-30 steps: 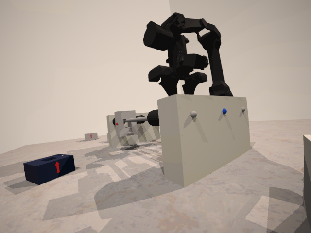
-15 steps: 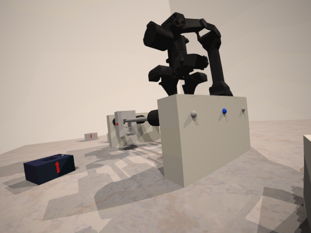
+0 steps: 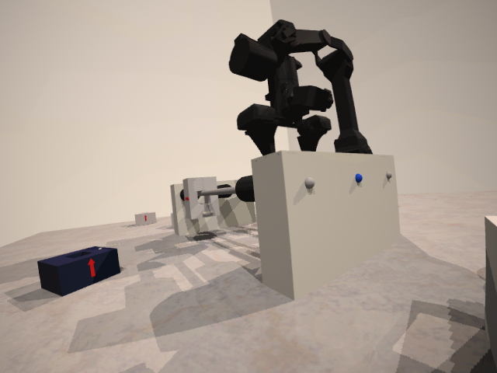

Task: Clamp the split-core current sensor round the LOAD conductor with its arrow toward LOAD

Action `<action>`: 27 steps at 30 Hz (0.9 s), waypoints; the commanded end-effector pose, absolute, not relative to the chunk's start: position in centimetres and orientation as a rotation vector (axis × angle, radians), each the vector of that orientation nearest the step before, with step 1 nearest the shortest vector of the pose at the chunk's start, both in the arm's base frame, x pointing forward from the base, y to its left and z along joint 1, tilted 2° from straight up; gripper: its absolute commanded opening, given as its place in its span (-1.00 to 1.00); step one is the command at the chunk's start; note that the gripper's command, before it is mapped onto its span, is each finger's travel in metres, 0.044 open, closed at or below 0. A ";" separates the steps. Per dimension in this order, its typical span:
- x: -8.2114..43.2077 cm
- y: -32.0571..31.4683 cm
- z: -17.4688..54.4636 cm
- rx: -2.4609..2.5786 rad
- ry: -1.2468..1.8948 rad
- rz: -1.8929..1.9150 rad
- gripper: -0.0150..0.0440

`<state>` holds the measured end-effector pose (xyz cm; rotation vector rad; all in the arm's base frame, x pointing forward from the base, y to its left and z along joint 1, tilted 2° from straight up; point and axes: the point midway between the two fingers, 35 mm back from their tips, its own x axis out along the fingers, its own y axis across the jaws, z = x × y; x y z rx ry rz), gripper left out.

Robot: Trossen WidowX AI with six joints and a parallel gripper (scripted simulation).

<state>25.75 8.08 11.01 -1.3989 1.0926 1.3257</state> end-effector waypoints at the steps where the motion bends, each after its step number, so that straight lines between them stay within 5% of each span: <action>1: 25.8 8.1 10.7 -1.398 1.094 1.327 1.00; 27: 25.9 7.9 4.7 -1.393 1.103 1.343 1.00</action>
